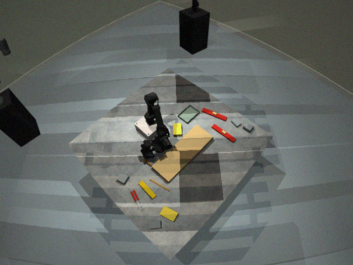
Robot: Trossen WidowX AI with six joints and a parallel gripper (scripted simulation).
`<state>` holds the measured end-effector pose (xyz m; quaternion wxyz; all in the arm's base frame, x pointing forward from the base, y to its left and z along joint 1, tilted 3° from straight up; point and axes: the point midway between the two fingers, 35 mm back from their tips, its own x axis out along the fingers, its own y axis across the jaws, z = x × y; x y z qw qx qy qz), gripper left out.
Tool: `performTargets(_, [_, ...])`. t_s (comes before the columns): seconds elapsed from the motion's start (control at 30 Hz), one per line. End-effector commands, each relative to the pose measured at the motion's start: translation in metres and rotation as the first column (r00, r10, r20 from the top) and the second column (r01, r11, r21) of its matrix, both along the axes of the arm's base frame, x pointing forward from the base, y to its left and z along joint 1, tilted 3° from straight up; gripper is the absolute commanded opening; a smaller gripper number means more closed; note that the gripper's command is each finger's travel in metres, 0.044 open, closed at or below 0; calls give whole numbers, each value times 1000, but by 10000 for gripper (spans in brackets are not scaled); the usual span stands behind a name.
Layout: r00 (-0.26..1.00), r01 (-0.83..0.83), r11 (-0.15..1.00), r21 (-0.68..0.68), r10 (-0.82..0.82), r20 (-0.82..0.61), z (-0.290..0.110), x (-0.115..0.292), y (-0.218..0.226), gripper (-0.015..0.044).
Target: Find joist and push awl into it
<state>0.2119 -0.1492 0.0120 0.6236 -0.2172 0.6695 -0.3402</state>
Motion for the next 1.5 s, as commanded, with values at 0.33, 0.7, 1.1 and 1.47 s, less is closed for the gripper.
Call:
performTargets(0.33, [1000,1,1000,-8,-1,-1,-15,1,0,0])
performTargets(0.7, [1000,-4,1000,-2,4,2,-28,4,1,0])
performTargets(1.1, [1000,-5,1000,1,5,3,-26,5,1,289])
performTargets(1.47, [1000,-5,1000,2,5,4,-23,6,5,440])
